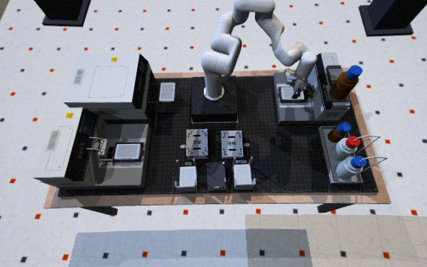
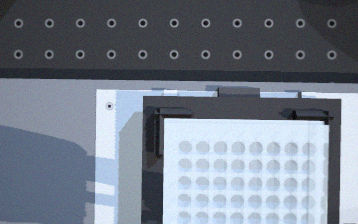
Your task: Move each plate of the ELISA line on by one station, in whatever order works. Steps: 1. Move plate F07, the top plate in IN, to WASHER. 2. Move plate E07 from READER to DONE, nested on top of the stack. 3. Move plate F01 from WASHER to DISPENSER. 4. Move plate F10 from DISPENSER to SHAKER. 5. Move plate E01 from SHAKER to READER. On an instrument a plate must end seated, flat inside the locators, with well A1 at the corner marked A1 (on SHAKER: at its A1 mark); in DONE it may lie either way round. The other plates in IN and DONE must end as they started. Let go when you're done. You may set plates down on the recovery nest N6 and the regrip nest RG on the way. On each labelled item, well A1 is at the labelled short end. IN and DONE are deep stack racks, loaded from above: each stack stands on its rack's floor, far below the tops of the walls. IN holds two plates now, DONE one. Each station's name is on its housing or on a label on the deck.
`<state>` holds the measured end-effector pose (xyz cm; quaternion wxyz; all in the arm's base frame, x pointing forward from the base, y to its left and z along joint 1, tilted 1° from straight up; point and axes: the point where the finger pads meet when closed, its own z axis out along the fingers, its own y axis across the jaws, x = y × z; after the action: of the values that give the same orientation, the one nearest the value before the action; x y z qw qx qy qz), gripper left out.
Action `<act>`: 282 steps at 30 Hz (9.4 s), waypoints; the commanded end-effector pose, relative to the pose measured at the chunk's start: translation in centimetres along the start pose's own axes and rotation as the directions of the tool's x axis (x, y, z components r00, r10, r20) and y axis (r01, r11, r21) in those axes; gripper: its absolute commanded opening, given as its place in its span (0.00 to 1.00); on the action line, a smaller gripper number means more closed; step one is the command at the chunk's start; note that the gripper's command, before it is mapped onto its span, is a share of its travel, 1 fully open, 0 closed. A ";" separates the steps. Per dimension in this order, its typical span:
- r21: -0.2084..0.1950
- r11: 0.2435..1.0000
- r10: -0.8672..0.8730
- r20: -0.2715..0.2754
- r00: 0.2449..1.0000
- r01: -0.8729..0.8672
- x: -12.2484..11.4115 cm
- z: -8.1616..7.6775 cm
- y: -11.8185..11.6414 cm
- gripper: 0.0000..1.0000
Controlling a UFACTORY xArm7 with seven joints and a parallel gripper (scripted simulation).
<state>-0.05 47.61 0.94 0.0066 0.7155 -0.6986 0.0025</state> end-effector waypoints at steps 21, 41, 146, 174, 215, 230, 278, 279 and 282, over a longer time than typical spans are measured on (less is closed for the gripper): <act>0.000 1.000 0.000 0.006 1.000 0.000 -0.2 0.1 0.0 1.00; 0.000 1.000 0.000 0.006 1.000 0.000 -0.2 0.7 0.0 1.00; 0.000 1.000 0.000 0.006 1.000 0.000 -0.2 0.5 0.0 0.00; 0.000 1.000 0.000 0.006 1.000 0.000 -0.2 -0.6 0.0 0.00; 0.000 1.000 0.000 0.006 1.000 0.000 -0.2 -5.6 0.0 0.00; 0.000 1.000 0.000 0.006 1.000 0.000 -0.1 -7.3 0.0 0.00; 0.001 1.000 0.000 0.006 1.000 0.000 -0.1 -12.2 0.0 0.00; 0.001 1.000 0.000 0.006 1.000 0.000 -0.1 -12.2 0.0 0.00; 0.001 1.000 -0.012 0.006 1.000 0.012 0.2 -12.2 -0.1 0.00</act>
<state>0.02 47.78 12.91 0.0064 0.7155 -0.6986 0.0023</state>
